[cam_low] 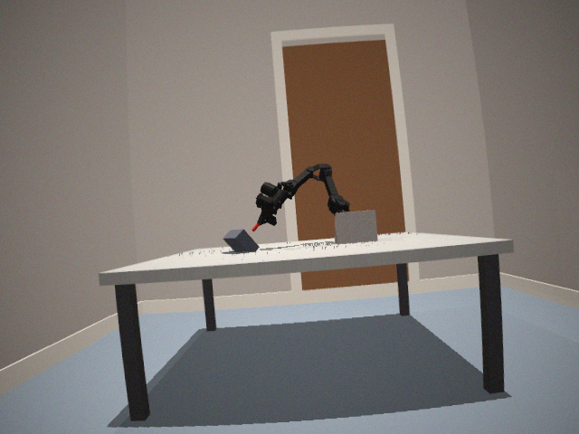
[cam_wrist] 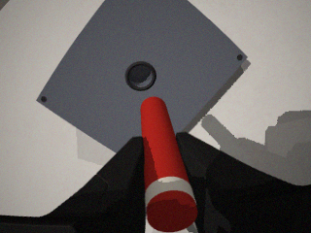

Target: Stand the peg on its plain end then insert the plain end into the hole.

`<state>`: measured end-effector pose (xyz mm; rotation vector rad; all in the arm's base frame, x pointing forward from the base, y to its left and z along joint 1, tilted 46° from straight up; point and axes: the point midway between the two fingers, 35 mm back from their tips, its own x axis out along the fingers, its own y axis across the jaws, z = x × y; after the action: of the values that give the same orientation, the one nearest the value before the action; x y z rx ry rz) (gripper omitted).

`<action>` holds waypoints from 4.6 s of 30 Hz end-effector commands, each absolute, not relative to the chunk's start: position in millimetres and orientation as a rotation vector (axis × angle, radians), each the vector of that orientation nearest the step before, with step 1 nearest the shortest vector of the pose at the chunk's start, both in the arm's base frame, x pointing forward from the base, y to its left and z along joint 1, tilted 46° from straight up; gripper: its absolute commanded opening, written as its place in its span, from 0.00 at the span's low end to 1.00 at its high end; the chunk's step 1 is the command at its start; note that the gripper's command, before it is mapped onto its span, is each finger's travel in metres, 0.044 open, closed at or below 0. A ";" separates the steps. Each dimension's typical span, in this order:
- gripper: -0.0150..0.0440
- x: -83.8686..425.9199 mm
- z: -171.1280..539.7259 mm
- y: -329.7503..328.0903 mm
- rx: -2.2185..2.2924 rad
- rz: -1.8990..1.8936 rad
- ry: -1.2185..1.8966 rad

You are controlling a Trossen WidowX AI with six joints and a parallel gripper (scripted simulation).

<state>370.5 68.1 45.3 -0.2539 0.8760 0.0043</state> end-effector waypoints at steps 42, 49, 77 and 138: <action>0.25 401.1 11.7 67.3 -0.256 0.034 0.845; 0.25 399.3 12.9 66.5 -0.256 0.029 0.846; 0.25 404.6 7.4 67.6 -0.255 0.029 0.846; 0.39 423.7 -12.8 65.7 -0.255 0.023 0.844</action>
<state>423.8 65.7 -13.2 -0.2550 0.8442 0.0234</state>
